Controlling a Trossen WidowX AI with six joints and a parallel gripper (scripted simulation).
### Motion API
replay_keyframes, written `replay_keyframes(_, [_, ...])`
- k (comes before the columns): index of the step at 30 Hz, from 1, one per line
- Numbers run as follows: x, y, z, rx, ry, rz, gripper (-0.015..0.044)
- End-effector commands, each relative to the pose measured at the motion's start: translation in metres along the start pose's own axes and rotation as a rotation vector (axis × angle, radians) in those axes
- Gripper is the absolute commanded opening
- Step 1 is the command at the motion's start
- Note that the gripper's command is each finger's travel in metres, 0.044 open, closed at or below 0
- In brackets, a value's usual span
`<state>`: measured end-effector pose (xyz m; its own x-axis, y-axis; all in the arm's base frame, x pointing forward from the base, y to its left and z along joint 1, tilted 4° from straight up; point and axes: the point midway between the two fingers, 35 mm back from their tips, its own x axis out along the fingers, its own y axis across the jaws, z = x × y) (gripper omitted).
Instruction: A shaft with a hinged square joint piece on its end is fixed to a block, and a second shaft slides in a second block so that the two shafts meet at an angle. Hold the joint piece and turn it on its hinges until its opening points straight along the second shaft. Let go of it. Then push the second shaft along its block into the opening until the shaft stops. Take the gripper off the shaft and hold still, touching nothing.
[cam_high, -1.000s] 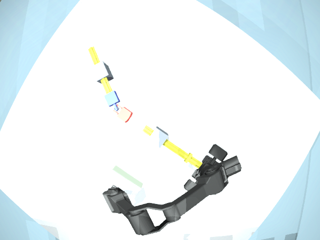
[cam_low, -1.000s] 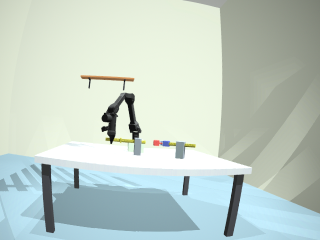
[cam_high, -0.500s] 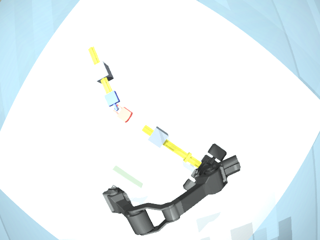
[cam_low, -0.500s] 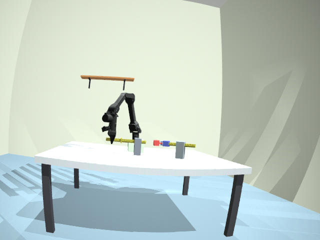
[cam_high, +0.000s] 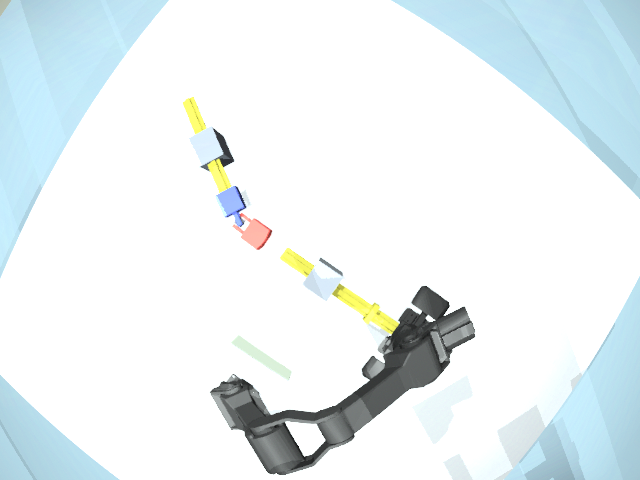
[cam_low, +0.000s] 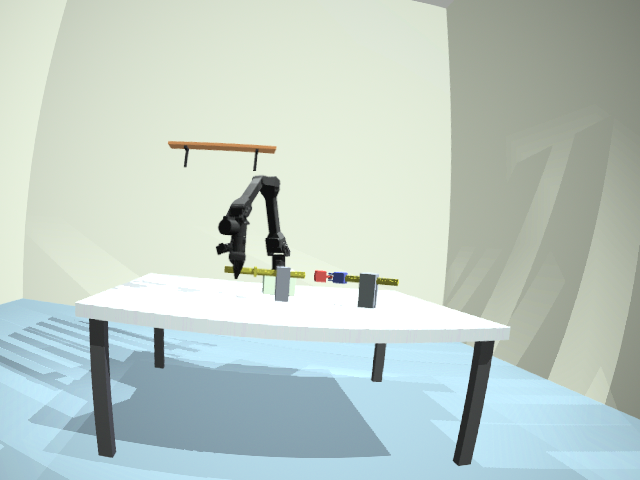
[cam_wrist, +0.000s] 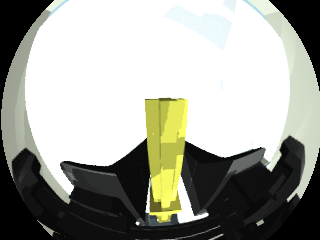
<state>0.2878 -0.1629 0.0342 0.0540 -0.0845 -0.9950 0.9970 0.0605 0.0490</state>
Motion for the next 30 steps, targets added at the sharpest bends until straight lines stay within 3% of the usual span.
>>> replay_keyframes(1, [0.002,0.000,-0.008,0.002,0.002,0.000,0.0000])
replay_keyframes(30, [0.002,0.000,-0.051,0.002,0.005,0.000,0.0000])
